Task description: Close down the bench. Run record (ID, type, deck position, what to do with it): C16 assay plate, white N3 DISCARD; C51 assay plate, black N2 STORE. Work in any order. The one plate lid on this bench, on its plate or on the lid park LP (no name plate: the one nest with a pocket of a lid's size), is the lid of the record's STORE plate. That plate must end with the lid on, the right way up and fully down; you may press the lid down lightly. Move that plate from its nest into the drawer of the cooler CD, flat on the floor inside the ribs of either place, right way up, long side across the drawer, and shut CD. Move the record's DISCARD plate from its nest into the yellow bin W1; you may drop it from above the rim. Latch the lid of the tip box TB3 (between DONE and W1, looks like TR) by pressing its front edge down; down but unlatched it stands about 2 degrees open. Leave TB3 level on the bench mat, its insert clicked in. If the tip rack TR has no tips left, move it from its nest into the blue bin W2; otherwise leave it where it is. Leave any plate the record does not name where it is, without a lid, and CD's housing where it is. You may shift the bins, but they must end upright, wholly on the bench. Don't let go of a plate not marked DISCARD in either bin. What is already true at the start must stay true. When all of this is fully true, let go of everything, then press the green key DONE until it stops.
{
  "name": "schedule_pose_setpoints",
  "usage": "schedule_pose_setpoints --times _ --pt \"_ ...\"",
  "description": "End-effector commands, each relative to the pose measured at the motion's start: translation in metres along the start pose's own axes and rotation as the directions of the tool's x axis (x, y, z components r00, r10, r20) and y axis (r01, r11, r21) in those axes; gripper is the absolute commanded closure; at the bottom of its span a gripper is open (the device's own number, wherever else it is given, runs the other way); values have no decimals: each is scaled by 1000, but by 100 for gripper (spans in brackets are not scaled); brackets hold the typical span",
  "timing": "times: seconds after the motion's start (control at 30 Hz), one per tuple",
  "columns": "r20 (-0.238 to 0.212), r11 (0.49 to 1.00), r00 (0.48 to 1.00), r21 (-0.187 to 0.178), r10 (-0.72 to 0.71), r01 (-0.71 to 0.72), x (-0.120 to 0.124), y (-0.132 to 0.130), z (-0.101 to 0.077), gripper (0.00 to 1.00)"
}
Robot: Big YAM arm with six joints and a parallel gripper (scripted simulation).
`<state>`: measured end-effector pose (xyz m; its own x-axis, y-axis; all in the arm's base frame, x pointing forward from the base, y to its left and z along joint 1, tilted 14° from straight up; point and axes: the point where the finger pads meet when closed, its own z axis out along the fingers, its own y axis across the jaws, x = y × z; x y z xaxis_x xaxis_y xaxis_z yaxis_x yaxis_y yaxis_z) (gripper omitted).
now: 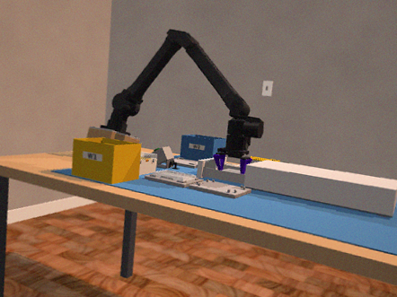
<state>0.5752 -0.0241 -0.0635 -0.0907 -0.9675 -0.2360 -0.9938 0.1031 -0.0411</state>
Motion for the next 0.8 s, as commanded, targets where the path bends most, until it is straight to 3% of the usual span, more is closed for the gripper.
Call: schedule_pose_setpoints --times 0.0,0.77 --pt "2 1000 1000 24 -14 14 -12 -4 -13 100" --pt "2 1000 1000 24 -14 13 -12 -3 -14 100"
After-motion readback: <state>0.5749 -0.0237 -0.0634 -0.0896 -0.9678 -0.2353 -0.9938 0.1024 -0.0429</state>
